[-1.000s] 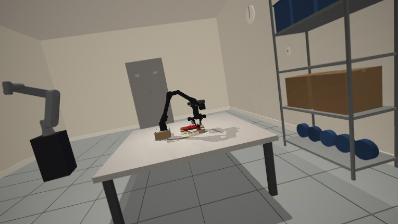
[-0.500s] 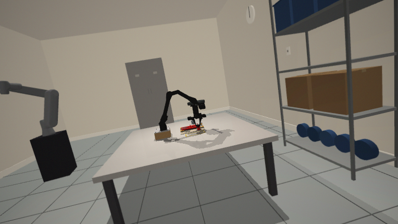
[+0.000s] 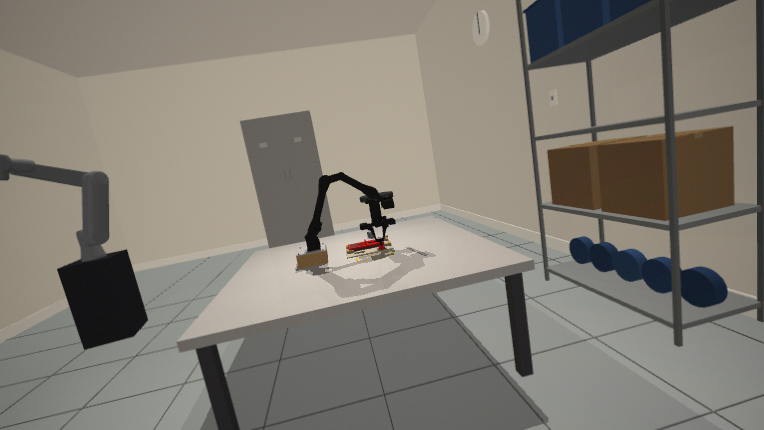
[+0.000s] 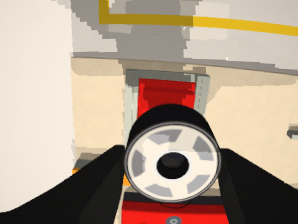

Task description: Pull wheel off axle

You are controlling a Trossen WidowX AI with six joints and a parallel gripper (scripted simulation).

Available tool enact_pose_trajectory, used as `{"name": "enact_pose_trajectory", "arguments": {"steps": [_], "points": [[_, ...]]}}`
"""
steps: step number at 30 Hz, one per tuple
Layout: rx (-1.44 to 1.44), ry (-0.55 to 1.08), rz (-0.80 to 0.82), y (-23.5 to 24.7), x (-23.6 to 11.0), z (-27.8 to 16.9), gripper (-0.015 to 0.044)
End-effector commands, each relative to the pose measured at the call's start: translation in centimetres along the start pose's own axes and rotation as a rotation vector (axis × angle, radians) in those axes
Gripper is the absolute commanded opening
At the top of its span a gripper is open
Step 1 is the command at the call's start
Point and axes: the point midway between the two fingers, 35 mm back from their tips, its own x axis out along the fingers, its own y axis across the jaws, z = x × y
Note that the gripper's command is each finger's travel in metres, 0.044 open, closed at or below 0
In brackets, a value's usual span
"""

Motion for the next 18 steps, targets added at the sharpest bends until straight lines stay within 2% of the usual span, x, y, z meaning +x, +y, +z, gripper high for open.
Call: {"name": "enact_pose_trajectory", "arguments": {"steps": [1,18], "points": [[0.000,-0.003,0.015,0.19,-0.74,0.06,0.0000],[-0.001,-0.004,0.014,0.16,-1.30,0.05,0.0000]]}}
